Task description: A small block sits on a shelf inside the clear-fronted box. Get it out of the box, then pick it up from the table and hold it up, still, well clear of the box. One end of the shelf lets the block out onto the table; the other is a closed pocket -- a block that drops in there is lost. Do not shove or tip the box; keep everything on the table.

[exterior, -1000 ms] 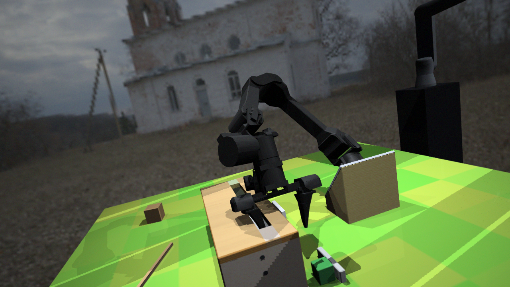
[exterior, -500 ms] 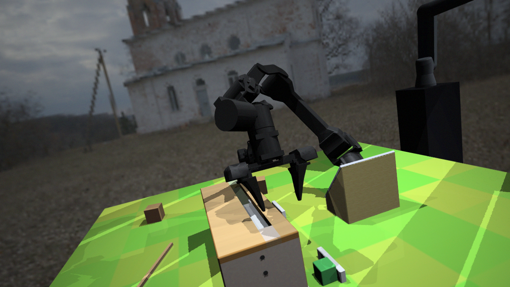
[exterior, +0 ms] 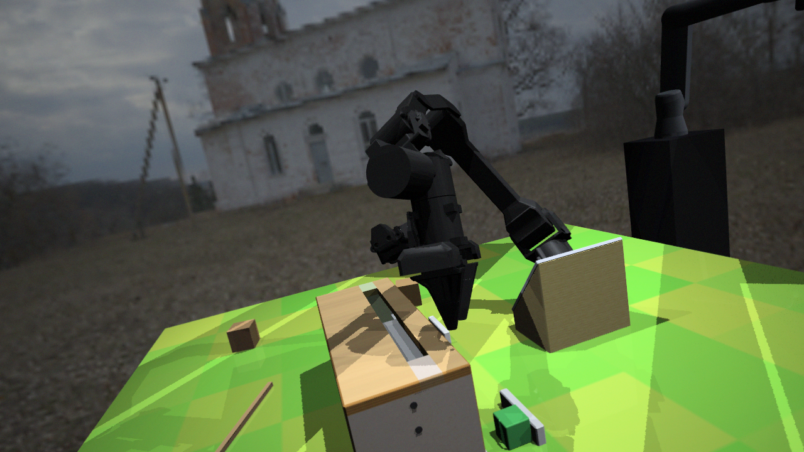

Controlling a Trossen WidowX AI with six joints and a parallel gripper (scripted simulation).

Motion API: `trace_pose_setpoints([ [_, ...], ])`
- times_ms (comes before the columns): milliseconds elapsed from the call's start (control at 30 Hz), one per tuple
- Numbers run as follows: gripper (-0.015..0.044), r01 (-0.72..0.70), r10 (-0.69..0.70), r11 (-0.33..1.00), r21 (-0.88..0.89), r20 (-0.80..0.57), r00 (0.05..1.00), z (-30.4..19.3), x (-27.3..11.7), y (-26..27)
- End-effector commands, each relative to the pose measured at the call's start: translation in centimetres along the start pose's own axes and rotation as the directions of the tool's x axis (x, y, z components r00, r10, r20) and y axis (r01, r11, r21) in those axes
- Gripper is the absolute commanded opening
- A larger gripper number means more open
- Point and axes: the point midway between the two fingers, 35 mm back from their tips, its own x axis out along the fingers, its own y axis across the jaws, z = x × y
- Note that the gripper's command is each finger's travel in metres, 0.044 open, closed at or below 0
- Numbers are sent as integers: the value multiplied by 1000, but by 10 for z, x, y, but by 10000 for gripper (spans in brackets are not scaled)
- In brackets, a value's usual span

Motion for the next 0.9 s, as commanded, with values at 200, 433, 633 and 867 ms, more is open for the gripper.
trace_pose_setpoints([
  [200,285,156,-32,244,-957,153,988,-19,0,10],
  [433,285,195,-36,-208,-959,206,978,-26,0,13],
  [633,285,185,-37,-562,-806,248,968,-31,0,16],
  [867,285,119,-36,-867,-484,299,954,-37,0,18],
])
